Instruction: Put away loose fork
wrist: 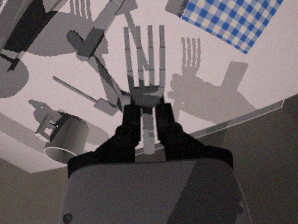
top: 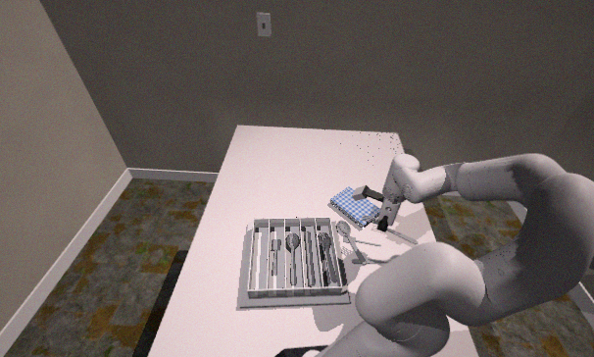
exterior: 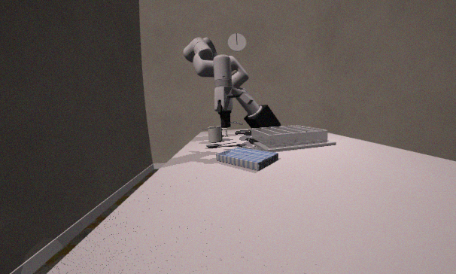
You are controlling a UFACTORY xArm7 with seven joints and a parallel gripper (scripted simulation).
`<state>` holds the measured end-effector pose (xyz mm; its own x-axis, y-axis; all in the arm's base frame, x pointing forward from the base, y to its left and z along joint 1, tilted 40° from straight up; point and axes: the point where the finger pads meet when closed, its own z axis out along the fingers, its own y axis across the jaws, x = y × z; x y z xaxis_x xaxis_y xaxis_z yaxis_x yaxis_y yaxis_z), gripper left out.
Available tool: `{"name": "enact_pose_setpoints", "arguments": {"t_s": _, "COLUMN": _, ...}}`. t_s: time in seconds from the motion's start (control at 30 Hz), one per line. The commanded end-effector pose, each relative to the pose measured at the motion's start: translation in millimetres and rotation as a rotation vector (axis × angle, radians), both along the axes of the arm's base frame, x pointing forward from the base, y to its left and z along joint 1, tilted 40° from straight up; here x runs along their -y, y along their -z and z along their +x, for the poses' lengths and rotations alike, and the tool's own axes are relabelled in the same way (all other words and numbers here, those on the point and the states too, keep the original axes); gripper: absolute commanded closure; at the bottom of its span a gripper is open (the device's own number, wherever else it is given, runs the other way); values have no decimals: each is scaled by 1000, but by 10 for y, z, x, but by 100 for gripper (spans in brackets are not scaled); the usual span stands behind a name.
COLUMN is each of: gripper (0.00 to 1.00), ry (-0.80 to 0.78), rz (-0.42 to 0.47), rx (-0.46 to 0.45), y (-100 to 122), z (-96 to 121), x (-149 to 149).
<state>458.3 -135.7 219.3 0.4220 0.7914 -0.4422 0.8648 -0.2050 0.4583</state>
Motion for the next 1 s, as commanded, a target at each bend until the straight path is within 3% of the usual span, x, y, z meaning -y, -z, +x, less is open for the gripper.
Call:
{"name": "enact_pose_setpoints", "arguments": {"t_s": 0.0, "gripper": 97, "ry": -2, "rz": 0, "rx": 2, "y": -156, "z": -46, "x": -114}}
{"name": "enact_pose_setpoints", "arguments": {"t_s": 0.43, "gripper": 97, "ry": -2, "rz": 0, "rx": 2, "y": -322, "z": -106, "x": -239}}
{"name": "enact_pose_setpoints", "arguments": {"t_s": 0.97, "gripper": 97, "ry": -2, "rz": 0, "rx": 2, "y": -337, "z": -111, "x": -250}}
